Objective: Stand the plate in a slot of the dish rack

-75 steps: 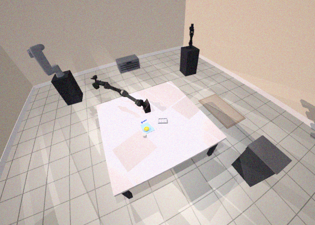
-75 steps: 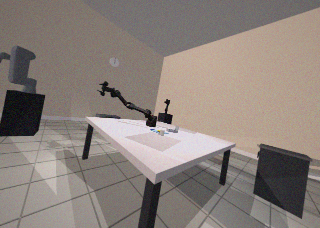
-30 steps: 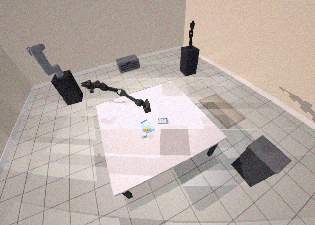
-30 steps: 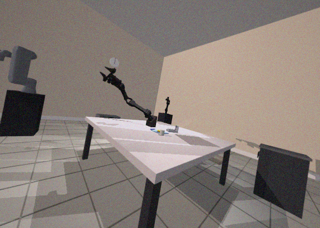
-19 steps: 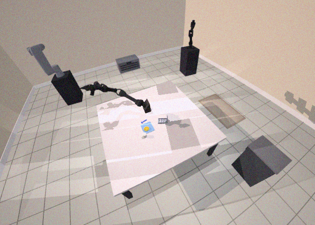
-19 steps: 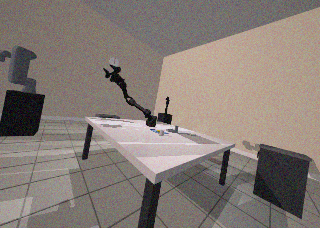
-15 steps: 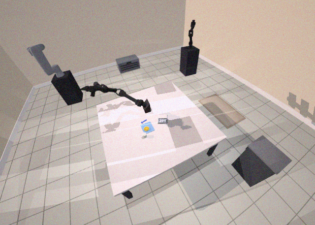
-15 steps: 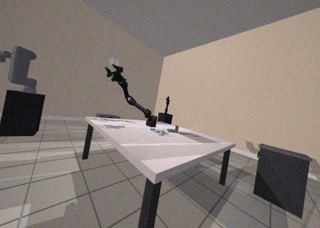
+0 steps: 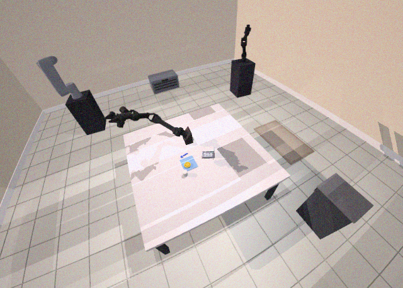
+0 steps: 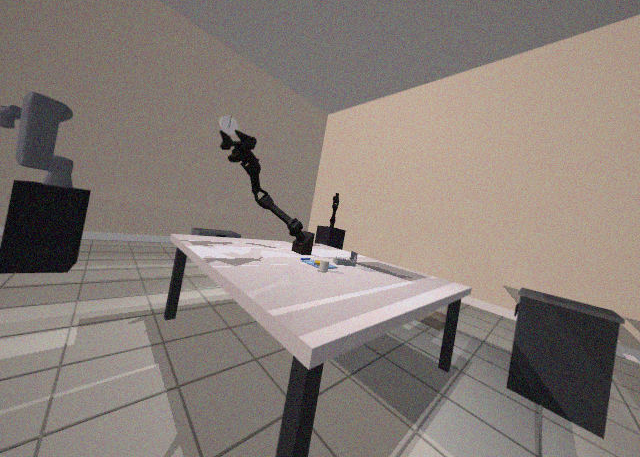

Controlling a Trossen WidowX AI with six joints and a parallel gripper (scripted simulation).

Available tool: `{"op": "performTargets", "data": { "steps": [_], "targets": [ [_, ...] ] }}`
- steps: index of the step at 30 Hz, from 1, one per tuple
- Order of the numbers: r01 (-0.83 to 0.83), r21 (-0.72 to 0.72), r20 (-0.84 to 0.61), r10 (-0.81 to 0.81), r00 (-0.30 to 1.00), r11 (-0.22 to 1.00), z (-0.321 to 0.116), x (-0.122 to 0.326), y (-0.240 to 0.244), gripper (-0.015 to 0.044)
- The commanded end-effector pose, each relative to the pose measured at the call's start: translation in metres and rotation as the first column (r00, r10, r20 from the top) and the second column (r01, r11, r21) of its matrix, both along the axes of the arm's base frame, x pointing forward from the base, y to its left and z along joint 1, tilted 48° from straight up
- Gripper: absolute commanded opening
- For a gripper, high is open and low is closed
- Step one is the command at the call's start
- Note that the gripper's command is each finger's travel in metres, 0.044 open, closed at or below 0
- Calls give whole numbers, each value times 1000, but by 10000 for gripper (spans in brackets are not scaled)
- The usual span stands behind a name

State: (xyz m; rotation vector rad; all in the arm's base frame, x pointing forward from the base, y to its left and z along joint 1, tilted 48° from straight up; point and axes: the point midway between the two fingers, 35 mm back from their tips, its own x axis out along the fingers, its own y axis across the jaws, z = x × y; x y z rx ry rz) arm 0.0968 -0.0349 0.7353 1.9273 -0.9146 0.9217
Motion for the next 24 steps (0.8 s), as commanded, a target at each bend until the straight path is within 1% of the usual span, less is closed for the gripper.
{"op": "performTargets", "data": {
  "steps": [1,6,13,24],
  "targets": [
    [44,-22,-118,-47,992,999,-16,45,3,400],
    [89,-57,-235,-100,967,994,-36,84,4,400],
    [132,-155,-376,-182,909,979,-64,135,13,400],
    [173,-335,-588,-349,730,926,-126,209,16,400]
  ]
}}
